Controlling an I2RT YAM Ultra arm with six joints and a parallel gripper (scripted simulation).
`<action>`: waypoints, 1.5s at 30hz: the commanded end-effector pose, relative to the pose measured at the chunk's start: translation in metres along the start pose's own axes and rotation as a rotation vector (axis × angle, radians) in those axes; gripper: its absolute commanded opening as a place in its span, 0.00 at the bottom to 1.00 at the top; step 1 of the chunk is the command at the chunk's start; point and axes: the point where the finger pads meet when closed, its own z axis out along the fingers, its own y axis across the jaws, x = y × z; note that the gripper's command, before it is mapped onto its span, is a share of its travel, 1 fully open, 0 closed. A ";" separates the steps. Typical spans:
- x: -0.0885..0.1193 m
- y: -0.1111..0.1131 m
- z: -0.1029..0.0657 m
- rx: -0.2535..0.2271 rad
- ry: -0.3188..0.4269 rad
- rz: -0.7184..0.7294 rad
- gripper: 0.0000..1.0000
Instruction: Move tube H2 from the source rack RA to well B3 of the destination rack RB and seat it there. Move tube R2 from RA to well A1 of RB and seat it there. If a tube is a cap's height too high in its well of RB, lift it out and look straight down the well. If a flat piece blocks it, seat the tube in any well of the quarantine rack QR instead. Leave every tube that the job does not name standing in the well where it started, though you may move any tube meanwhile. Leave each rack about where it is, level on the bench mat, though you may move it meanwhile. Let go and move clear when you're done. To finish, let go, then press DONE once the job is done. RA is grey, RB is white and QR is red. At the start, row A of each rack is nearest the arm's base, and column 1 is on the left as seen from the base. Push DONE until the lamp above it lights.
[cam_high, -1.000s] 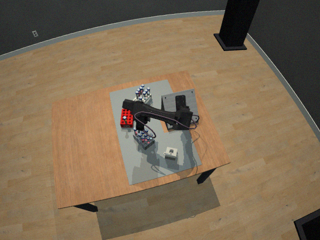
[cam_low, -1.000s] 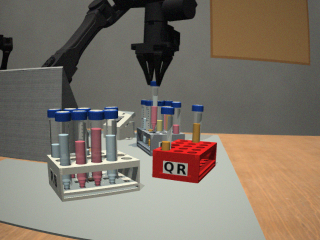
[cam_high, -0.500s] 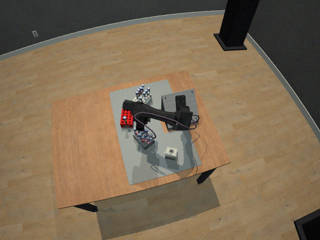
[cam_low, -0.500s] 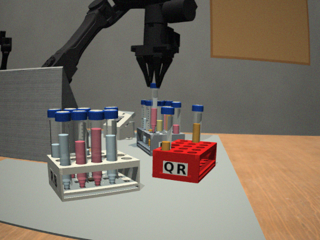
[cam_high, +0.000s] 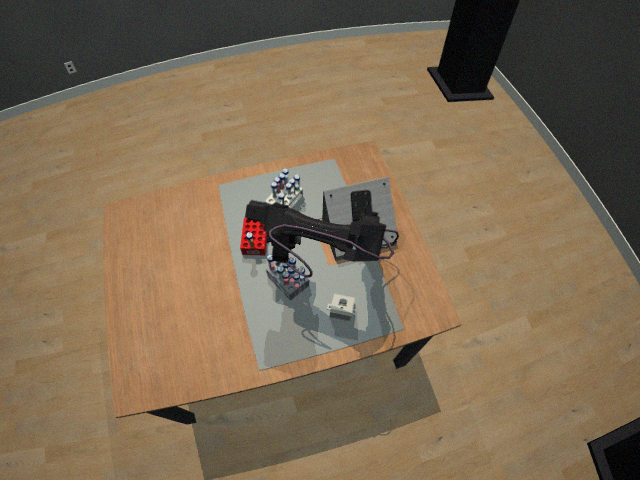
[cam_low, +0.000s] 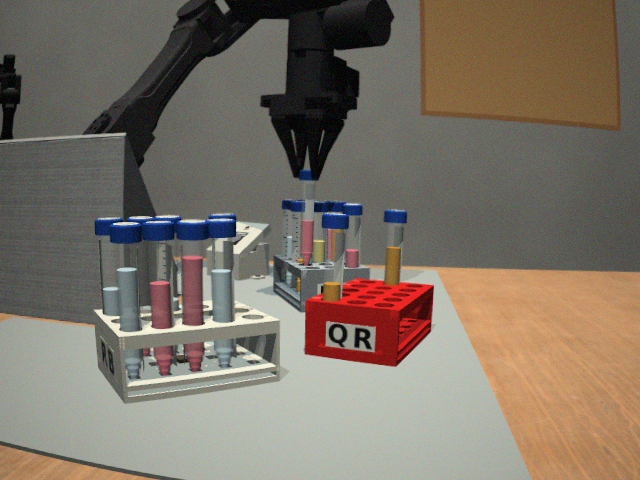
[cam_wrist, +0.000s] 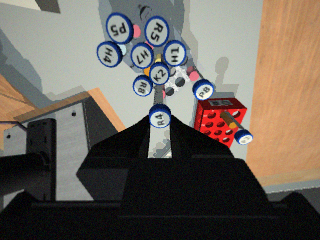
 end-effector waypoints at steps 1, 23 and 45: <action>-0.004 0.001 0.000 0.019 -0.016 -0.004 0.00; -0.003 -0.002 0.006 0.031 -0.014 -0.014 0.00; -0.001 0.000 0.019 0.023 -0.013 -0.011 0.00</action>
